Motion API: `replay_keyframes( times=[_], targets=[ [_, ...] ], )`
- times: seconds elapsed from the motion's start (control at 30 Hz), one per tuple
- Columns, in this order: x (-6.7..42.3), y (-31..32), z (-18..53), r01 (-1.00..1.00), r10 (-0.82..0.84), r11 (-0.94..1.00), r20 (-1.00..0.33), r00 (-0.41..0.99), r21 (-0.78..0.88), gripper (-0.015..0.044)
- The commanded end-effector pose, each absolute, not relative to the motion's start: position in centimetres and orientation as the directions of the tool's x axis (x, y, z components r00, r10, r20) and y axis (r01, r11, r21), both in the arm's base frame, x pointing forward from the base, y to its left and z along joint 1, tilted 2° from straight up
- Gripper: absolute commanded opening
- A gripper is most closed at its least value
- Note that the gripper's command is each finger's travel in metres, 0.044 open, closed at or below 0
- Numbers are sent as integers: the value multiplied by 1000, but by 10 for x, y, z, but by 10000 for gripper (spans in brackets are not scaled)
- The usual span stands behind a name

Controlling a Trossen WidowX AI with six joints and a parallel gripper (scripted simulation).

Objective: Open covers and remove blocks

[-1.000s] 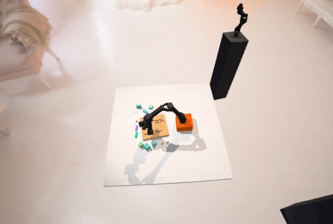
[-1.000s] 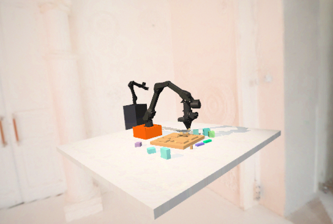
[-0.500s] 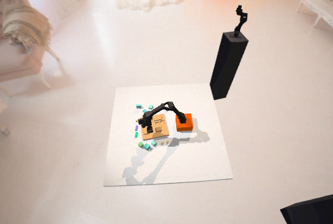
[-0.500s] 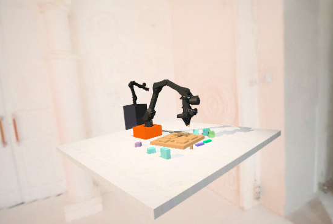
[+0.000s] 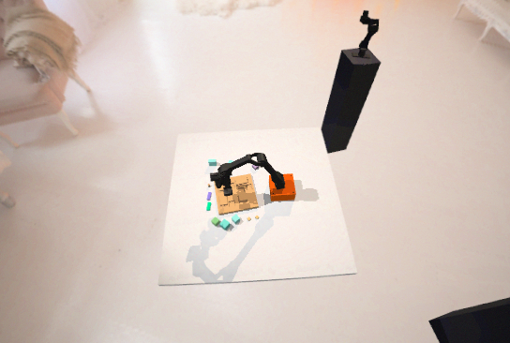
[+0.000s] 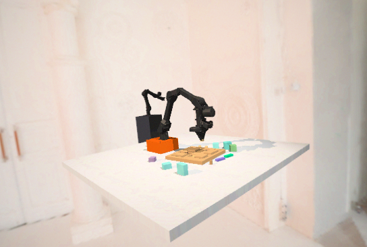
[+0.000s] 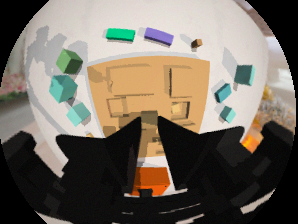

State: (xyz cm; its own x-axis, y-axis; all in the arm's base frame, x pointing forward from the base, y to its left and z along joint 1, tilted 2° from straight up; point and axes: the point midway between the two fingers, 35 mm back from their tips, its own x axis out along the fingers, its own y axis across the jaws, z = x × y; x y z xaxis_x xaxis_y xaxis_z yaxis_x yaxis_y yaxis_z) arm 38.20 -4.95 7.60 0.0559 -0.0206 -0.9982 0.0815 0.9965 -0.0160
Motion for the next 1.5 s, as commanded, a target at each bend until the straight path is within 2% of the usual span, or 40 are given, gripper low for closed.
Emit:
replay_keyframes(
  times=[0.0, 1.47],
  targets=[
    [379, -65, 77, 77, -18, 997, -998, 56, -14, 80],
    [310, -227, 77, 77, -33, 997, -998, 50, -29, 80]
  ],
)
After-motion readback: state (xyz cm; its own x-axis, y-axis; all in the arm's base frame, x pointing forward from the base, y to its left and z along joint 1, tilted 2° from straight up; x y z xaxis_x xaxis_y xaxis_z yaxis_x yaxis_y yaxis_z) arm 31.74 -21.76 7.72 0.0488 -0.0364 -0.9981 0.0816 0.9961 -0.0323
